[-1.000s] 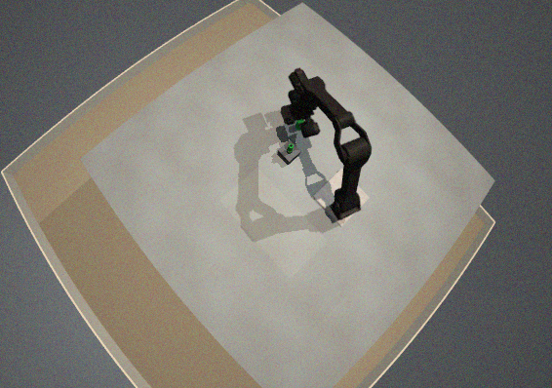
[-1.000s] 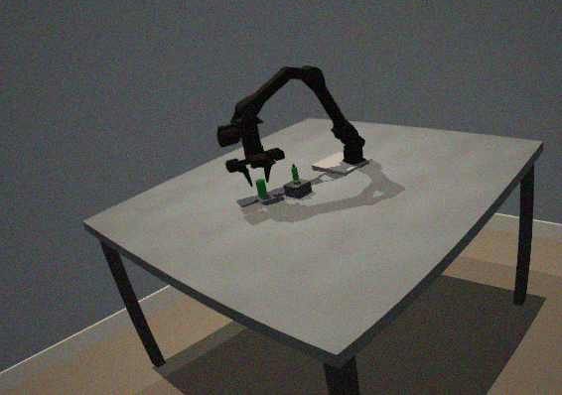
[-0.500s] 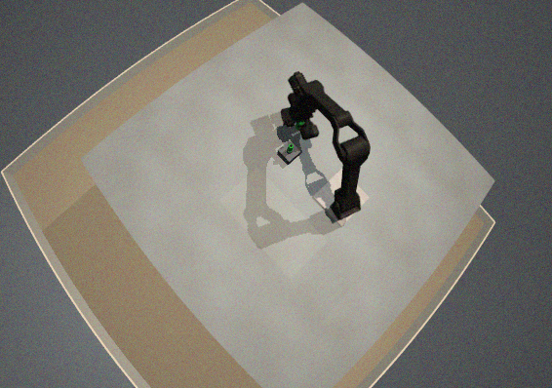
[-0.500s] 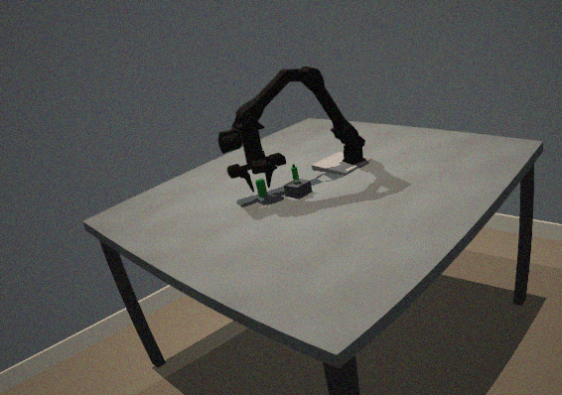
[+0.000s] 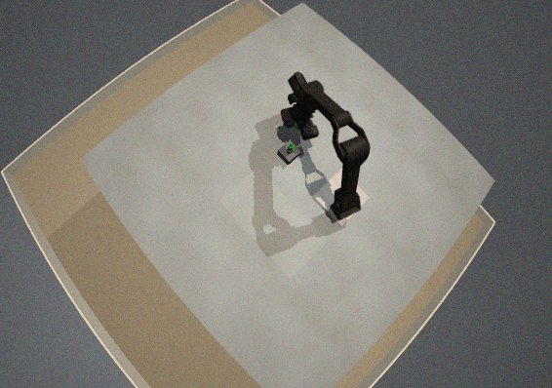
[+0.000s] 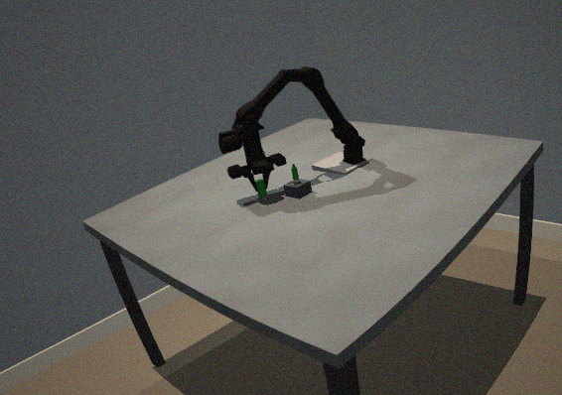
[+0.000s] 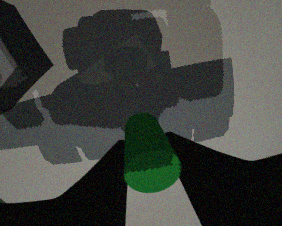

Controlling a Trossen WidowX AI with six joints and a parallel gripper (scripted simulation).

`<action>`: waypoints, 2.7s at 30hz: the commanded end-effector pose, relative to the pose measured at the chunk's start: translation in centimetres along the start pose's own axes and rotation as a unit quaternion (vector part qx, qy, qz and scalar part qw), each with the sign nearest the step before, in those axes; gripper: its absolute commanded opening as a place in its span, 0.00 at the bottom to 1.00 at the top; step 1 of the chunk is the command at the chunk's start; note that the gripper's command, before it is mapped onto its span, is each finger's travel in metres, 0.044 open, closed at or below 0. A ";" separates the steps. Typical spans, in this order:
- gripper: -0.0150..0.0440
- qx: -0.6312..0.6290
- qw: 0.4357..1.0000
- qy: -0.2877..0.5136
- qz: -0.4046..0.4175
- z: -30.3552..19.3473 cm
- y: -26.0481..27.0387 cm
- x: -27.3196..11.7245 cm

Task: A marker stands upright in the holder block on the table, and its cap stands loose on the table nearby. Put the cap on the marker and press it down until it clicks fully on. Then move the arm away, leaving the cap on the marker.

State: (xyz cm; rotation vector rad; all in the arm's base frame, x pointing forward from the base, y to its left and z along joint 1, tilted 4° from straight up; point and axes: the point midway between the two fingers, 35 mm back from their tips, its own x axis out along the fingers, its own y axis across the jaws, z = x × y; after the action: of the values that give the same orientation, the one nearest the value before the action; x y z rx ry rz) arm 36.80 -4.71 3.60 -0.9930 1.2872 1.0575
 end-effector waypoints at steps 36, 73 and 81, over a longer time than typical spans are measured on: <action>0.25 0.002 1.000 -0.001 0.005 1.1 0.9 -6.8; 0.25 0.002 1.000 -0.004 0.008 7.7 9.8 -11.5; 0.25 0.002 1.000 -0.004 0.008 7.8 9.8 -10.6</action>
State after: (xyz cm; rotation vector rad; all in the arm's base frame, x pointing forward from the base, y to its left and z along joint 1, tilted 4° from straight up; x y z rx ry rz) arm 29.34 4.62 15.14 -0.9810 1.2891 1.0699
